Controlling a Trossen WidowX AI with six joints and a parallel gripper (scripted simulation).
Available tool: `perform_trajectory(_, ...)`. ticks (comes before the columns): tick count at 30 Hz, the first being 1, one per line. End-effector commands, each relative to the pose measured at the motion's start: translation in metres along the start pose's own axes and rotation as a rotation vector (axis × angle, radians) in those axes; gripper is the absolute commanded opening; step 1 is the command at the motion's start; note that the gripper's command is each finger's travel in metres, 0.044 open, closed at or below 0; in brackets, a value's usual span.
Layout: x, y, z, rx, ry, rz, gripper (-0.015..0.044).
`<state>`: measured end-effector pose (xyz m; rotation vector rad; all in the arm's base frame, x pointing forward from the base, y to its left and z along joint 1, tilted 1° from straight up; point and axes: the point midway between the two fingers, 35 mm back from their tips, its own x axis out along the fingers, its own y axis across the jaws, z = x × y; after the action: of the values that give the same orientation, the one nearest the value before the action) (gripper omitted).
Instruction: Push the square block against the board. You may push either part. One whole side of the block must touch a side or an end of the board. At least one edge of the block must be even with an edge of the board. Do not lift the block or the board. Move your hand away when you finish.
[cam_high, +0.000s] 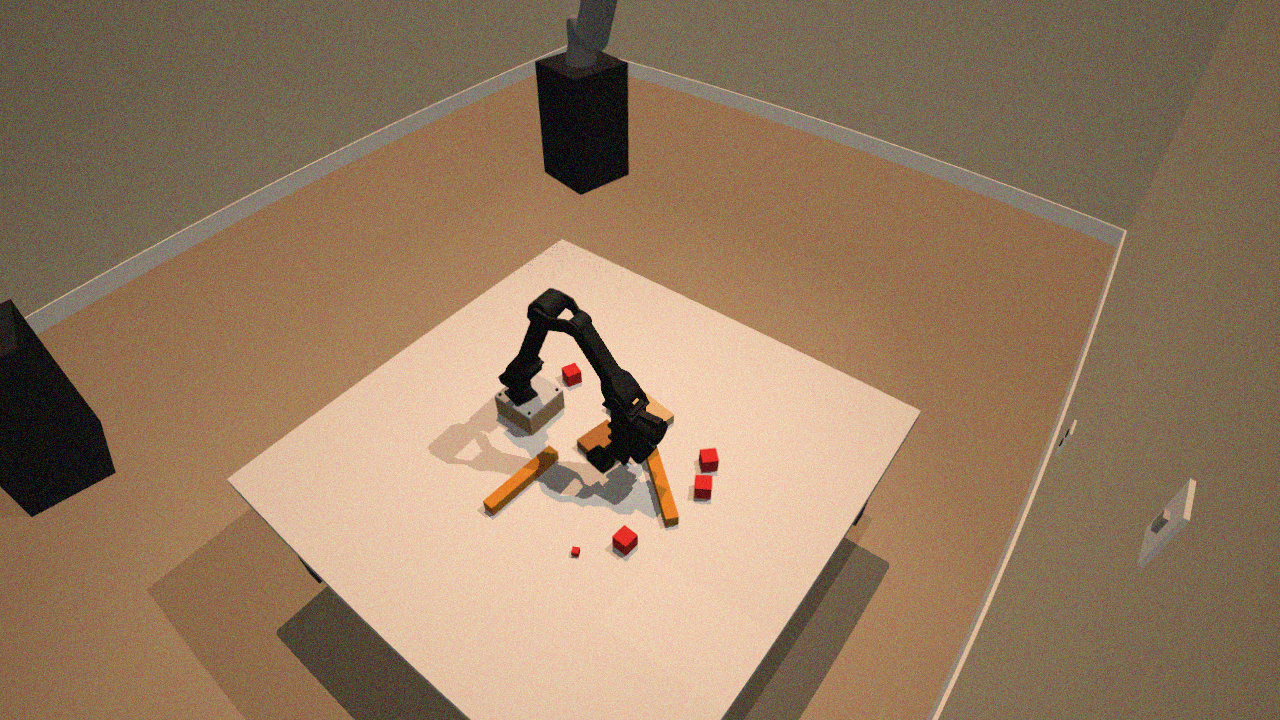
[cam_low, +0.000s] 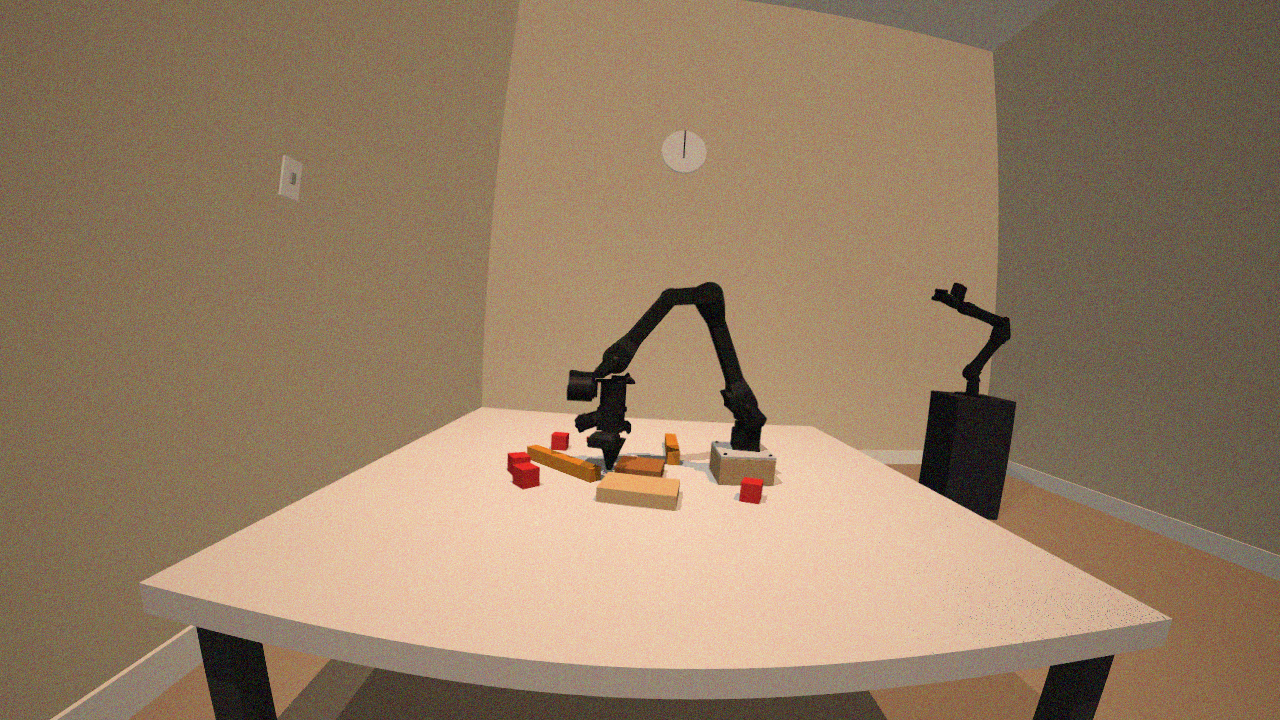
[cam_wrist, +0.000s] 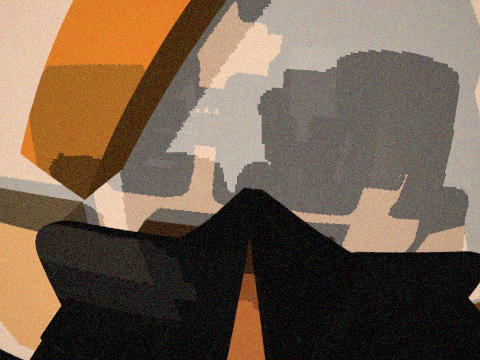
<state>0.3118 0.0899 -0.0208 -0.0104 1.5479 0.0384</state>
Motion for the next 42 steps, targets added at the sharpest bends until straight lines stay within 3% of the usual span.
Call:
perform_trajectory(1, 0.000, 0.001, 0.009, -0.003, 0.000, 0.005, 0.0000)
perform_trajectory(21, 0.000, 0.000, 0.041, -0.003, -0.002, 0.005, 0.0000)
perform_trajectory(26, -0.052, 0.000, 0.035, -0.003, -0.002, 0.005, 0.0000)
perform_trajectory(33, -0.052, 0.001, 0.036, 0.003, -0.018, 0.004, 0.0000)
perform_trajectory(42, -0.066, 0.011, -0.078, -0.003, 0.000, 0.006, 0.0000)
